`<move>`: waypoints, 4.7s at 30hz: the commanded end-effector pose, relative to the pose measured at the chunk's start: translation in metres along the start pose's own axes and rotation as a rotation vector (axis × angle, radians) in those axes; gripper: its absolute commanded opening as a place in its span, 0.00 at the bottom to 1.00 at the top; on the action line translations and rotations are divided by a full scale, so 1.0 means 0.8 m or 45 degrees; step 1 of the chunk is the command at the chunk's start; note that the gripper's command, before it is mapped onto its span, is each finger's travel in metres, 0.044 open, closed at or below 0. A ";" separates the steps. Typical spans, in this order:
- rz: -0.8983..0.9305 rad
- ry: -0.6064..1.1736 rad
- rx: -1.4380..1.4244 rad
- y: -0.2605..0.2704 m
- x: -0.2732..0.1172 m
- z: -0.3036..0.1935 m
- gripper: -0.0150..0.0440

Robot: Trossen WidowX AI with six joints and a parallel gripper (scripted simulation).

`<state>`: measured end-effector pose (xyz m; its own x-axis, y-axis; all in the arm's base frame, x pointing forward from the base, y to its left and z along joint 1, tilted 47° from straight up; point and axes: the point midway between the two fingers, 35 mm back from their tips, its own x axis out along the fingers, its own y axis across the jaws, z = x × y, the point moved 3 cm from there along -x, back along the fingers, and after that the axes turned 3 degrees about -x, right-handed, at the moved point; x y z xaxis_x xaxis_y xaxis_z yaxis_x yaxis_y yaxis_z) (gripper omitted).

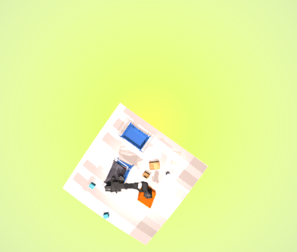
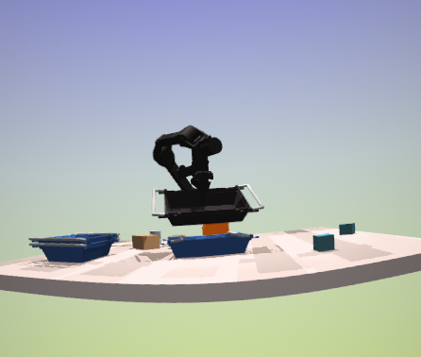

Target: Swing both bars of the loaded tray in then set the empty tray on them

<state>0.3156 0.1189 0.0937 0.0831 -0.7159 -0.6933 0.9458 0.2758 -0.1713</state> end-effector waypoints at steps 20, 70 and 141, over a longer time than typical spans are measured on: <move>0.028 -0.004 0.001 0.001 0.005 -0.002 0.25; 0.026 -0.008 0.001 -0.021 0.074 -0.003 0.25; 0.025 -0.010 0.000 -0.039 0.122 -0.005 0.25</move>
<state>0.2946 0.0487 0.0317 0.1204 -0.7126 -0.6912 0.9427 0.3003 -0.1454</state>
